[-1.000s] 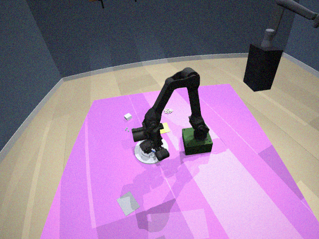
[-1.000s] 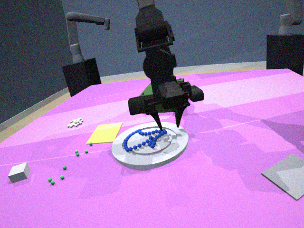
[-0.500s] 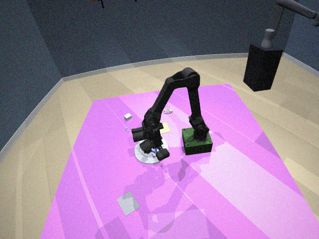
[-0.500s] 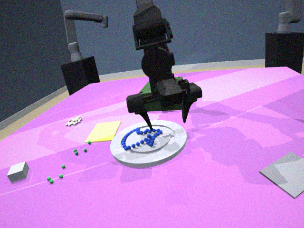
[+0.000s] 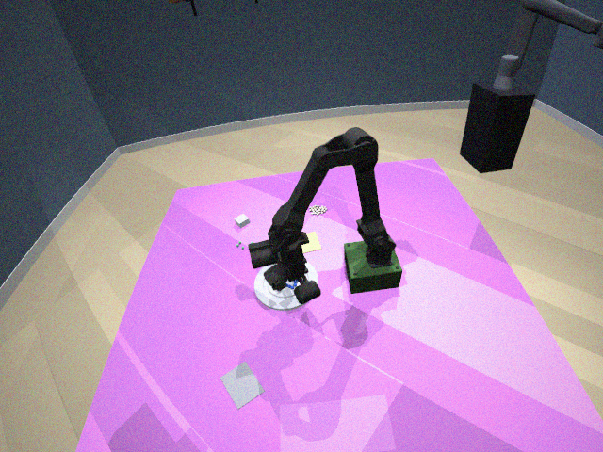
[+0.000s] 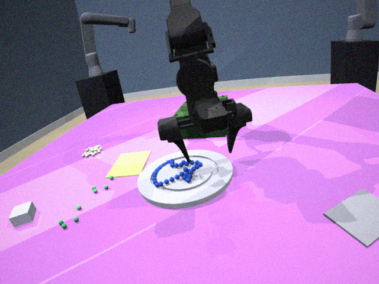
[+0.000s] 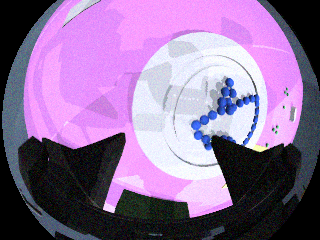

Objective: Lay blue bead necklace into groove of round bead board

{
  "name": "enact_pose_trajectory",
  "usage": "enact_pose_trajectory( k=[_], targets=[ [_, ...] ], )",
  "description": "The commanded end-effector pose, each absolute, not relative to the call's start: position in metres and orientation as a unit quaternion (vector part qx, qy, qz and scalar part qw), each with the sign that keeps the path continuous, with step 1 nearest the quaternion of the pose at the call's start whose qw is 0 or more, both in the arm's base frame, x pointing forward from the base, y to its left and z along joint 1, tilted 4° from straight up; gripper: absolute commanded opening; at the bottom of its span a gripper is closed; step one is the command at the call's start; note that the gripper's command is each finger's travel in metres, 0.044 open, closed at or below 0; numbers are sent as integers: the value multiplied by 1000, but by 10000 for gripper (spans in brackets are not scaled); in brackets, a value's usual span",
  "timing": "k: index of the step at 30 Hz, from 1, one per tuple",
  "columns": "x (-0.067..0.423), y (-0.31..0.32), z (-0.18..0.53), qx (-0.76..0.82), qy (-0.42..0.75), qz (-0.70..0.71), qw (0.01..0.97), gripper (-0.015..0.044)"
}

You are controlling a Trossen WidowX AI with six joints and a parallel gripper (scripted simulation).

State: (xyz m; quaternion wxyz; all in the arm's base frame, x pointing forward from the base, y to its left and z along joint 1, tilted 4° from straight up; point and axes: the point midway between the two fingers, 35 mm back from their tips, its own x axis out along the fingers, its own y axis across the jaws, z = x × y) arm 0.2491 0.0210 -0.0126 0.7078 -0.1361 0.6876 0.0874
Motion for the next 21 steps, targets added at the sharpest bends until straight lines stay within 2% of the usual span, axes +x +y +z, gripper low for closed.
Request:
enact_pose_trajectory(
  k=[1, 13, 15, 21],
  targets=[
    [249, 21, -12, -136, 688, 84, 708, 440],
    [249, 21, -12, -136, 688, 84, 708, 440],
    [253, 18, -10, -110, 691, 59, 712, 388],
    [289, -8, 6, 121, 673, -163, 712, 230]
  ],
)
